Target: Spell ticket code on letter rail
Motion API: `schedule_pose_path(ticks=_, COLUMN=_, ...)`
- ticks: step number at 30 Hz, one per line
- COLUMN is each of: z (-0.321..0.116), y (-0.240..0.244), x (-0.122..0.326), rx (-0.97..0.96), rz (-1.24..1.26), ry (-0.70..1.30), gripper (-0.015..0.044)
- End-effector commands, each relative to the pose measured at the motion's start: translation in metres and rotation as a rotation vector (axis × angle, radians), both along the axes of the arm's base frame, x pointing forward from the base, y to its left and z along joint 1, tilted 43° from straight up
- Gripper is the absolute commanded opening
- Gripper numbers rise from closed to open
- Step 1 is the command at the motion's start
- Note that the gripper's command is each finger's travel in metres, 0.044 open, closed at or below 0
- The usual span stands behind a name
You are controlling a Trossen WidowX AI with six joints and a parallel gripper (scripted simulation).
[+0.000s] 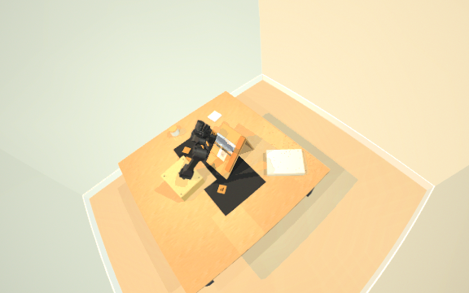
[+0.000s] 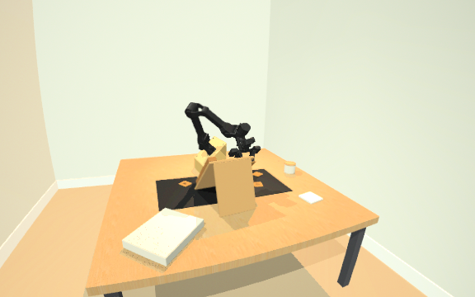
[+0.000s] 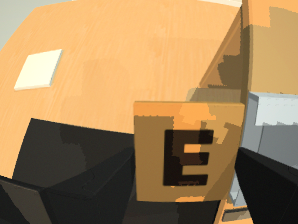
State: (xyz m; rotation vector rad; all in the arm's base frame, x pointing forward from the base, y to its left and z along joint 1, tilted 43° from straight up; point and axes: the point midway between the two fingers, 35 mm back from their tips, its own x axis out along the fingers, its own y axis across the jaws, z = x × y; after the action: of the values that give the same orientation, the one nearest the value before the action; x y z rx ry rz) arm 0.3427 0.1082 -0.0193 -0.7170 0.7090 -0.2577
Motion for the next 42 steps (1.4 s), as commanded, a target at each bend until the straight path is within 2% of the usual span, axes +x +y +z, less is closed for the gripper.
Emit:
schedule_pose_path(ticks=1, z=0.004, y=-0.001, x=0.001, rx=0.003, rz=0.005, ry=-0.002, gripper=0.0)
schedule_pose_path(ticks=42, z=0.018, y=-0.016, x=0.001, rx=0.002, rz=0.005, ry=-0.002, gripper=0.0)
